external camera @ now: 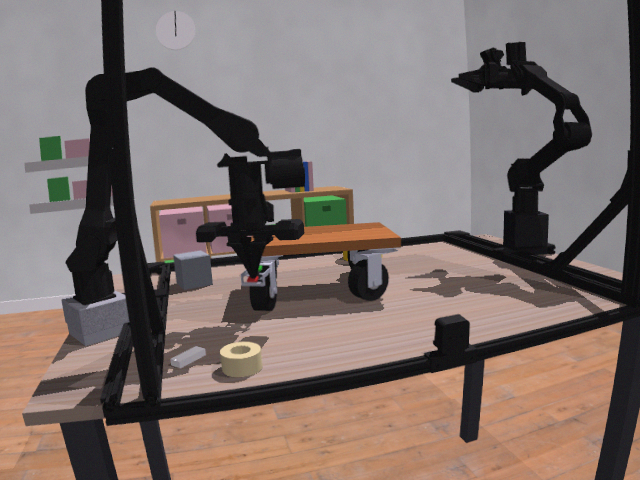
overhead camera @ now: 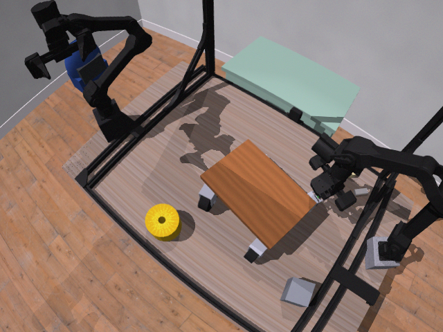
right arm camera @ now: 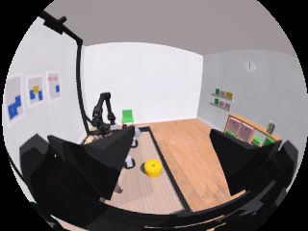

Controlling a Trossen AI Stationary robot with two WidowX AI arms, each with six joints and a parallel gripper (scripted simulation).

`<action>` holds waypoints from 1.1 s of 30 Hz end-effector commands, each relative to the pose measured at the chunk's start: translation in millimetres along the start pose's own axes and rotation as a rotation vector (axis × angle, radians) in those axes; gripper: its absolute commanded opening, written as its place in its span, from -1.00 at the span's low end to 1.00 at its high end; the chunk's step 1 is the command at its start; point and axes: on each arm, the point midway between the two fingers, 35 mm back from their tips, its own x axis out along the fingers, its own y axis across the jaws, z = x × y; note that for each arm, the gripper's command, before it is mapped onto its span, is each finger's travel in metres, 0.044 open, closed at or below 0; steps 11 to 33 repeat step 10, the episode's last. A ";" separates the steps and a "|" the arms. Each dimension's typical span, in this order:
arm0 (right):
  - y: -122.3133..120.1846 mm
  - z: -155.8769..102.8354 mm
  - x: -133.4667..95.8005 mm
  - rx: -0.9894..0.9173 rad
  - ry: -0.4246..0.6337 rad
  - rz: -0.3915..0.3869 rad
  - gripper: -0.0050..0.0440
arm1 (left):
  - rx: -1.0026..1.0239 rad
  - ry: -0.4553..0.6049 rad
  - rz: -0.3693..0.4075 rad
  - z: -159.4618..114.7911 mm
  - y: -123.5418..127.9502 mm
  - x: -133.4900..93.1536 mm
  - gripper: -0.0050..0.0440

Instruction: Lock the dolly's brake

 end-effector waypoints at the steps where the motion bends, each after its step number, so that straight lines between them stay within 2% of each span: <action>1: 0.5 -0.1 -0.1 0.000 0.000 0.003 1.00 | -0.001 0.001 0.011 0.1 0.6 -5.1 -0.80; 5: 0.5 -0.1 -0.1 0.000 0.000 0.003 1.00 | -0.001 0.001 0.011 0.1 0.2 -59.6 -0.80; 7: 0.5 -0.1 -0.1 0.000 0.000 0.003 1.00 | -0.001 0.001 0.011 -0.3 1.3 -69.5 -0.80; 8: 0.5 -0.1 -0.1 0.000 0.000 0.003 1.00 | 0.000 0.012 0.037 -1.0 2.7 -38.1 -0.80; 33: 0.5 -0.1 -0.1 0.000 0.000 0.003 1.00 | 0.000 0.012 0.037 -1.0 2.7 -38.1 -0.80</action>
